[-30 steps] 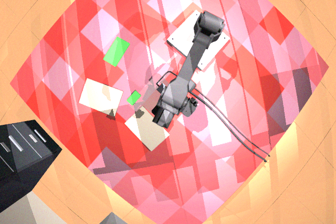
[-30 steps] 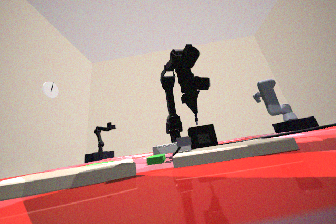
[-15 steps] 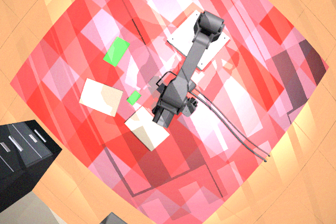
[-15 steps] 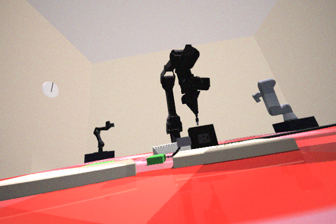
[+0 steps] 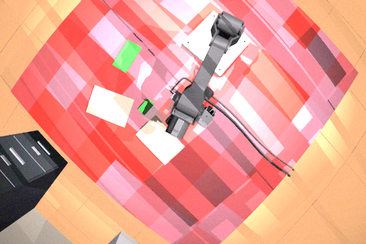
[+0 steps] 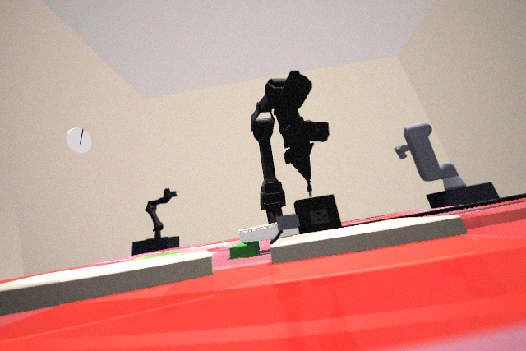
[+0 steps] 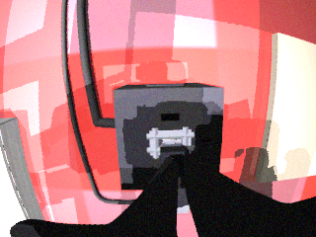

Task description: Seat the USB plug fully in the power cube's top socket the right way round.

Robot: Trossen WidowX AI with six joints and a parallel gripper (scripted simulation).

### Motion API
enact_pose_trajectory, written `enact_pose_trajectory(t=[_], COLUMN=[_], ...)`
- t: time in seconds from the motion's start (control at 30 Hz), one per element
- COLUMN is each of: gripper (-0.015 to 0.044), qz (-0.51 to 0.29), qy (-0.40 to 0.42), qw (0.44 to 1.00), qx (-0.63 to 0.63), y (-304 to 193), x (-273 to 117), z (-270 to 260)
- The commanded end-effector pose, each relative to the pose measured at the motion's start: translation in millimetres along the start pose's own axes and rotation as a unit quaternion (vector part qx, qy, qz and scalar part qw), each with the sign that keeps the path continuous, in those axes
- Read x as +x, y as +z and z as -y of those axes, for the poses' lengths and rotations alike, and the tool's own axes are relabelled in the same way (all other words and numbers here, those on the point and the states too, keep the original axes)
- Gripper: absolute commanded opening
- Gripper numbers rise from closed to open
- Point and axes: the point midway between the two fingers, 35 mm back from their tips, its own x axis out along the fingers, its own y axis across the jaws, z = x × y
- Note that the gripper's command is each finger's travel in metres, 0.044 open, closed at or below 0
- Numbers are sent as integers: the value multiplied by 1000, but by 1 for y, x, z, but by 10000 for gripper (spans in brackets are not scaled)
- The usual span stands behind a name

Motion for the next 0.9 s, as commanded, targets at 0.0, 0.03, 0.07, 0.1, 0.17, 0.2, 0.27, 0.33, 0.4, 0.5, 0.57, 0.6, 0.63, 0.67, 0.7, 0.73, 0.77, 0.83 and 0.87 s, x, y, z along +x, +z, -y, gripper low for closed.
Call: enact_pose_trajectory(t=[0.0,0.03,0.07,0.1,0.17,0.2,0.27,0.33,0.4,0.5,0.57,0.6,0.63,0.67,0.7,0.73,0.77,0.83,0.87], gripper=[0,0,0,0,0,0,0,0,0,0,0,0,0,0,0,0,0,0,0], qz=[4,4,4,4,4,4,4,4,4,4,4,4,4,4,4,4,4,4,4], qy=[-3,-3,-3,-3,-3,-3,-3,-3,-3,-3,-3,-3,-3,-3,-3,-3,-3,-3,-3], qw=[1000,1000,1000,1000,1000,1000,1000,1000,1000,1000,1000,1000,1000,1000,1000,1000,1000,1000,1000], qx=[-2,-2,-2,-2,-2,-2,-2,-2,-2,-2,-2,-2,-2,-2,-2,-2,-2,-2,-2], y=[1,1,1,1,1,1,1,1,1,1,1,1,1,1,1,1,1,1,1], x=[-1,-1,-1,-1,-1,-1,0,0,0,1,1,1,1,1,1,1,1,2,2], z=[0,0,0,0,0,0,0,0,0,0,0,0,0,0,0,0,0,0,0])
